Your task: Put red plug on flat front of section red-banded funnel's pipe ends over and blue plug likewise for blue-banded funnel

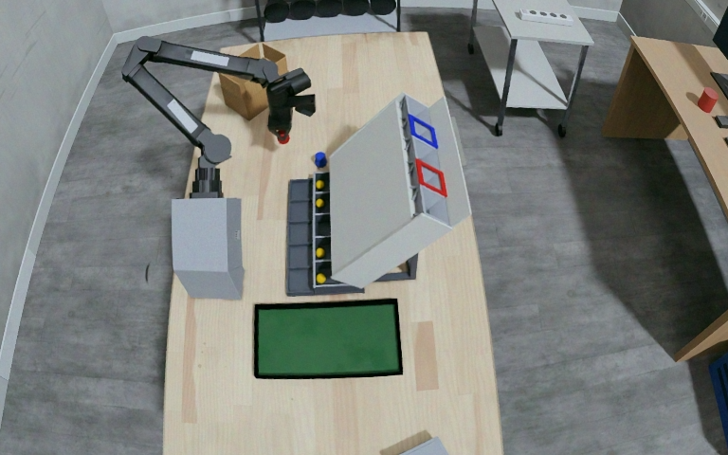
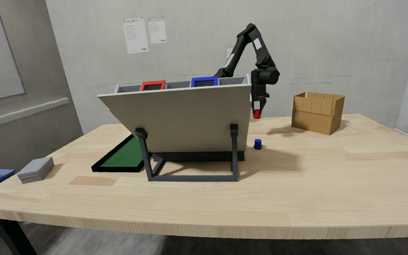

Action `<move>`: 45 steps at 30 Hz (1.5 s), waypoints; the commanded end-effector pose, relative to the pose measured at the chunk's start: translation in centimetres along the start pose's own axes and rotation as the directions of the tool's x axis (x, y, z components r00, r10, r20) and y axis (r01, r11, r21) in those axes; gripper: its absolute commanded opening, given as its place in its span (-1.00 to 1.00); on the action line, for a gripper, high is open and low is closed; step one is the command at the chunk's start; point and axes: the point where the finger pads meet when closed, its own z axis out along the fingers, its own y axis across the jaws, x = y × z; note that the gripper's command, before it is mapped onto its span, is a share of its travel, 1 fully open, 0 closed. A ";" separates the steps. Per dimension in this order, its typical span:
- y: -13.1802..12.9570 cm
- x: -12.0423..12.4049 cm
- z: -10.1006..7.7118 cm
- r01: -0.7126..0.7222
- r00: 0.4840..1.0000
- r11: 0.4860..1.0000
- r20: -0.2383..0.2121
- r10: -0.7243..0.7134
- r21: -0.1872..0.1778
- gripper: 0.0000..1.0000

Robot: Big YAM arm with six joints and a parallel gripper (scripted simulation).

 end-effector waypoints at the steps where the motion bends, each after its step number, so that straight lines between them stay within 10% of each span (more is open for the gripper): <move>1: 1.5 -1.1 -0.9 0.028 0.999 1.000 0.021 -0.028 -0.011 -1.00; 45: 1.7 -1.2 -0.9 0.019 1.000 1.000 0.014 -0.019 -0.008 -1.00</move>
